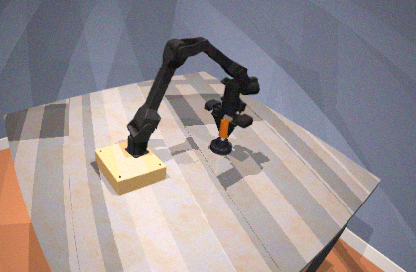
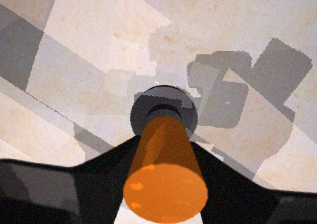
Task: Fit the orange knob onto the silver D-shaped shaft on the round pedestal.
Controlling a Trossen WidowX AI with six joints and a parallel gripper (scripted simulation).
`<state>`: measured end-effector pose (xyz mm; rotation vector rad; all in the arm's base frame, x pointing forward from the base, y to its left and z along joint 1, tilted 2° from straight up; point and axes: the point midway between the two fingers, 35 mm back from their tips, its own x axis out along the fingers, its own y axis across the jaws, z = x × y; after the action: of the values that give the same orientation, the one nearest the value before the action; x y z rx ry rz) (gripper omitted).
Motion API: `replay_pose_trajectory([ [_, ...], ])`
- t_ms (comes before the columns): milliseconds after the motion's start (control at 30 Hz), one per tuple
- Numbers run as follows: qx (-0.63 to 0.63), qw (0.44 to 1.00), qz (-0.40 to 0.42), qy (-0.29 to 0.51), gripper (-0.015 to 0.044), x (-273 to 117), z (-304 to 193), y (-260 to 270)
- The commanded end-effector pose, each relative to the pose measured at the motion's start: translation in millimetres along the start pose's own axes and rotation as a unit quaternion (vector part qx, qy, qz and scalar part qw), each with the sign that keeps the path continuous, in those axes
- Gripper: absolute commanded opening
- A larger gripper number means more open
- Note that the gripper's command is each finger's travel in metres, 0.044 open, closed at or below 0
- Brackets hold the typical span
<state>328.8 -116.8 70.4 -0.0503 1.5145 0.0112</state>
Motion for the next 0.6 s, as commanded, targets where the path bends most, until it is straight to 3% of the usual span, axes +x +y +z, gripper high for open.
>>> replay_pose_trajectory([
  [0,-0.003,1.0,0.002,-0.002,0.0,0.2,-0.6,1.6],
  [567,-0.003,1.0,0.002,-0.002,0.0,-1.5,0.0,1.4],
])
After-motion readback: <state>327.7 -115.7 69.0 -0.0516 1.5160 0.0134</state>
